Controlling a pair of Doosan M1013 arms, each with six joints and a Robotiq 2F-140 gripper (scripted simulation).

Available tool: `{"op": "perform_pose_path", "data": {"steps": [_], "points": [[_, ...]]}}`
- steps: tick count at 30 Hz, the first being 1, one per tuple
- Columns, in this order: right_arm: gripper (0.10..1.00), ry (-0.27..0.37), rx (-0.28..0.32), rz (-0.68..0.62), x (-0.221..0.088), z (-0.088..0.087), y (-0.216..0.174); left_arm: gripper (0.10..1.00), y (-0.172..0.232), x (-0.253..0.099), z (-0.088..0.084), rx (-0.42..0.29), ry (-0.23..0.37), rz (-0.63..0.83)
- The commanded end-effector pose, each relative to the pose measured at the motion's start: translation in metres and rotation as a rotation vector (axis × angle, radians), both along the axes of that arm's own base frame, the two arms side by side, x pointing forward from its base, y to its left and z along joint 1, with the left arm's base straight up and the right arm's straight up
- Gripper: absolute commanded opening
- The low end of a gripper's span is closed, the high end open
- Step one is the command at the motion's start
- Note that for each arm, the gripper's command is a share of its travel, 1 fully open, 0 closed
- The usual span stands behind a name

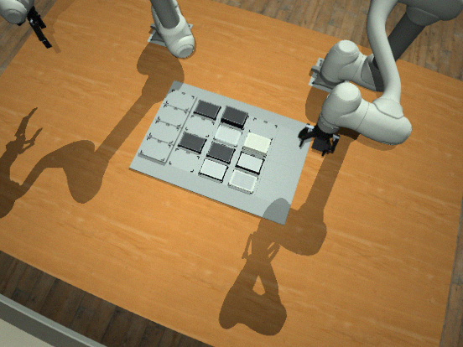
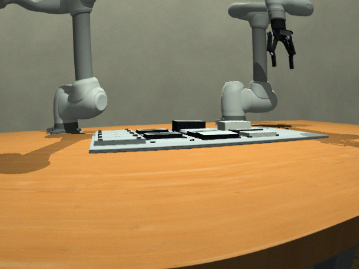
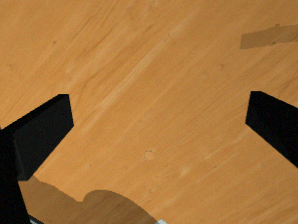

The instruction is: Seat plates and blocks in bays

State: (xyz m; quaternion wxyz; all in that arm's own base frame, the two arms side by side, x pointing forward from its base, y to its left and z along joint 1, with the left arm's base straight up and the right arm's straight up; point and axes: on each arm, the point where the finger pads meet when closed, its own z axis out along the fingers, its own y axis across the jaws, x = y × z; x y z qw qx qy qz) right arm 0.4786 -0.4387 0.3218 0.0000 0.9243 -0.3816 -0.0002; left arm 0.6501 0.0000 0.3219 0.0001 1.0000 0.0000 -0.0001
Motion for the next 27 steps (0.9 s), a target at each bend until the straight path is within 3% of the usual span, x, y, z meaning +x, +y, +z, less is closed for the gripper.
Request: {"op": "perform_pose_path", "data": {"steps": [1,4,7,16,19,27], "points": [[1.000,-0.002,-0.001,-0.003,-0.013,0.001,-0.015,0.698,0.000,0.000,0.001,0.000,-0.002,0.000],[1.000,-0.002,-0.001,-0.003,-0.016,0.001,-0.019,0.698,0.000,0.000,0.001,0.000,-0.002,0.000],[1.000,-0.002,-0.001,-0.090,-0.027,0.001,-0.029,0.698,0.000,0.000,0.001,0.000,-0.002,0.000],[1.000,-0.001,-0.001,-0.090,-0.060,0.001,-0.059,0.698,0.000,0.000,0.001,0.000,-0.002,0.000],[1.000,-0.002,-0.001,-0.177,-0.072,0.001,-0.068,0.698,0.000,0.000,0.001,0.000,-0.002,0.000],[1.000,-0.001,-0.001,-0.177,-0.096,0.001,-0.087,0.698,0.000,0.000,0.001,0.000,-0.002,0.000]]}}
